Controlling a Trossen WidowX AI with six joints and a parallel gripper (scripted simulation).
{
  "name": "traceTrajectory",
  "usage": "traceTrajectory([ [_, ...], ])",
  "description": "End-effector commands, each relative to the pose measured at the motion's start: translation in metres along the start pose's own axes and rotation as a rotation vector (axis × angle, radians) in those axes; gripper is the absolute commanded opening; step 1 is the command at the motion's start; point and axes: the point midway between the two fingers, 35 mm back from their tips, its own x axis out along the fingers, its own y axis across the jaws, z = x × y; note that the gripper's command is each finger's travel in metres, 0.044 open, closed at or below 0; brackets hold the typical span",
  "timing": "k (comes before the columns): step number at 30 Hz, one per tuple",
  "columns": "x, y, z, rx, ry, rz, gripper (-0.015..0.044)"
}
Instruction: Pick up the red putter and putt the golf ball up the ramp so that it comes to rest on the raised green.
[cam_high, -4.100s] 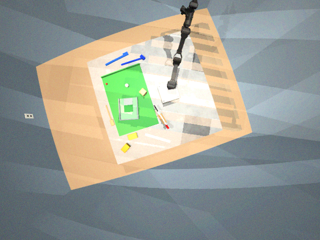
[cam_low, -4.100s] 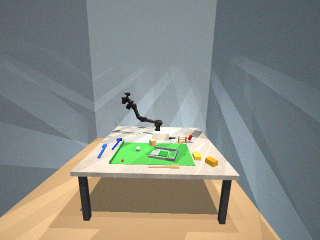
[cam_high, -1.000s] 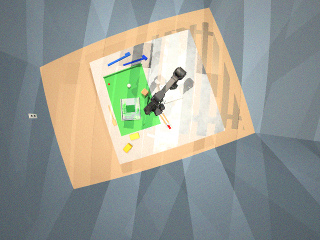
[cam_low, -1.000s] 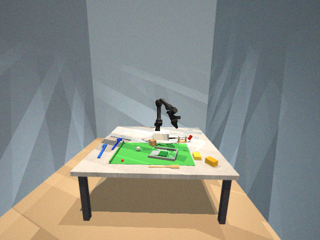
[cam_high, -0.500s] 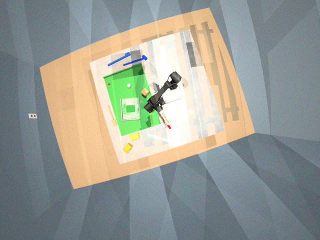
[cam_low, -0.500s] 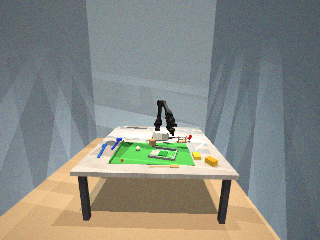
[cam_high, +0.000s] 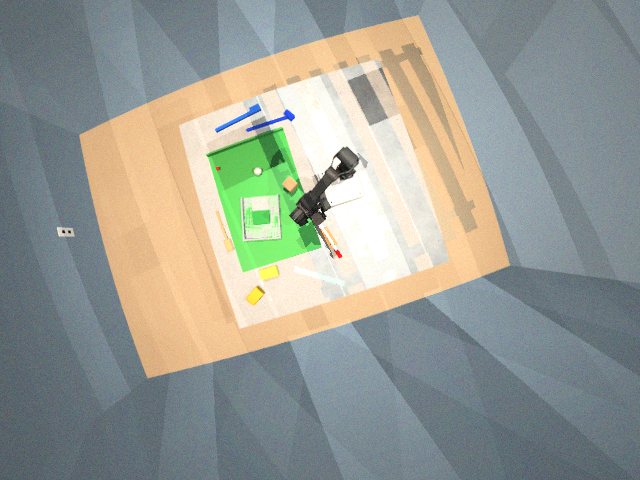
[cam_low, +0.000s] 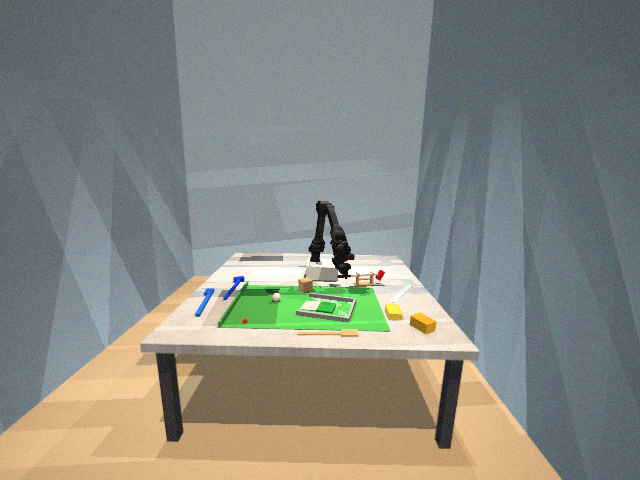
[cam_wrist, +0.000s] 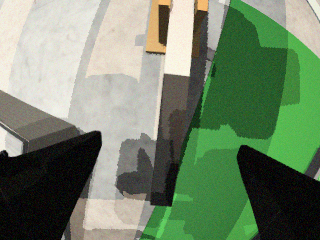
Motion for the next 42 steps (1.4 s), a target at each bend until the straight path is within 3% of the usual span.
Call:
traceTrajectory([
  [1, 0.009, 0.003, -0.002, 0.003, -0.002, 0.008, 0.0440],
  [22, 0.032, 0.003, -0.009, 0.003, -0.002, 0.009, 0.0440],
  [37, 0.029, 0.002, -0.008, -0.003, 0.001, 0.005, 0.0046],
  [42, 0.029, 0.002, -0.008, -0.003, 0.001, 0.005, 0.0013],
])
